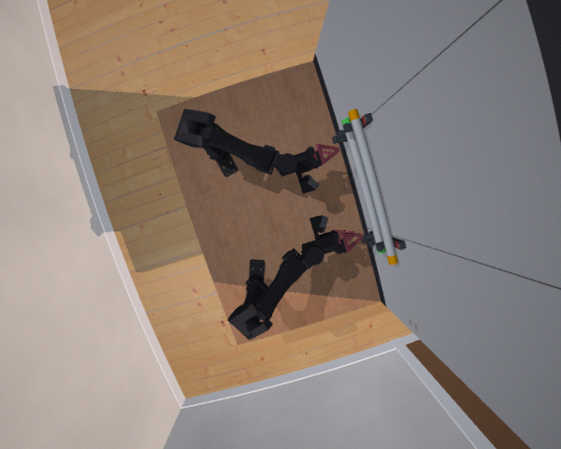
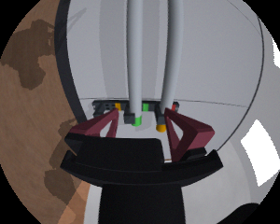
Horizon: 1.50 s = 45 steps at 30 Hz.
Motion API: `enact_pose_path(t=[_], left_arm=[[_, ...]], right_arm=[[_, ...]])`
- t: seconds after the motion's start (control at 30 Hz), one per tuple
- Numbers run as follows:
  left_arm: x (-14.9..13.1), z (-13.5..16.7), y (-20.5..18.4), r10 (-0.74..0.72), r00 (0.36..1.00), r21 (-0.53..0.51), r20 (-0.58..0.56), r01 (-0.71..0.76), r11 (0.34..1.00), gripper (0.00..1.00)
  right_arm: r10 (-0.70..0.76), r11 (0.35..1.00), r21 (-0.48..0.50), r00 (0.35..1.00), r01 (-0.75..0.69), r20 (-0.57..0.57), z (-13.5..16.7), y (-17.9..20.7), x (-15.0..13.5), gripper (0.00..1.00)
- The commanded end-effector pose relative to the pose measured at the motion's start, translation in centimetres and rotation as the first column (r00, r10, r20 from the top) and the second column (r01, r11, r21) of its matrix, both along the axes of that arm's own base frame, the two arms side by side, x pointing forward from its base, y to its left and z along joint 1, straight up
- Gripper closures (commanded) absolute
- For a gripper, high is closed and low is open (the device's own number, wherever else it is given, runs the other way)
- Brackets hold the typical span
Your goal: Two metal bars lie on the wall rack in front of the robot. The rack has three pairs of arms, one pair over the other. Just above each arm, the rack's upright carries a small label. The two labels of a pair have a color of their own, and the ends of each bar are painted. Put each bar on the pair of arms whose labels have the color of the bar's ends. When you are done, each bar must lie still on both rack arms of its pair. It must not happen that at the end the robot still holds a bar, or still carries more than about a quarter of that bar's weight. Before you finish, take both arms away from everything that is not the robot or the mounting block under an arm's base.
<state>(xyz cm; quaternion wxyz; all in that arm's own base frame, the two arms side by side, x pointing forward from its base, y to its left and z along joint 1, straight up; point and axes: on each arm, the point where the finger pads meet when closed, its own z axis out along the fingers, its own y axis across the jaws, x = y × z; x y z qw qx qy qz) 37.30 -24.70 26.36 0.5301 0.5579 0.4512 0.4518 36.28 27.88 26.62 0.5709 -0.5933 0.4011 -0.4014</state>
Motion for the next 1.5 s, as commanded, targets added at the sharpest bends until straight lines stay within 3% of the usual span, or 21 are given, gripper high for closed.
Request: enact_pose_path(t=[0.0,1.2,1.47], left_arm=[[-0.3,2.6,-0.2,-0.001,1.000,-0.031,0.025,0.001,1.000,0.26],[-0.4,6.2,-0.8,-0.001,1.000,-0.031,0.025,0.001,1.000,0.26],[0.7,6.2,-1.0,-0.001,1.000,-0.031,0.025,0.001,1.000,0.26]], right_arm=[[-0.001,1.000,0.026,1.000,0.000,0.018,2.3,-0.2,0.1,0.26],[-0.001,1.000,0.026,1.000,0.000,0.018,5.9,-0.7,0.3,0.26],[-0.001,1.000,0.026,1.000,0.000,0.018,5.9,-0.3,1.3,0.26]])
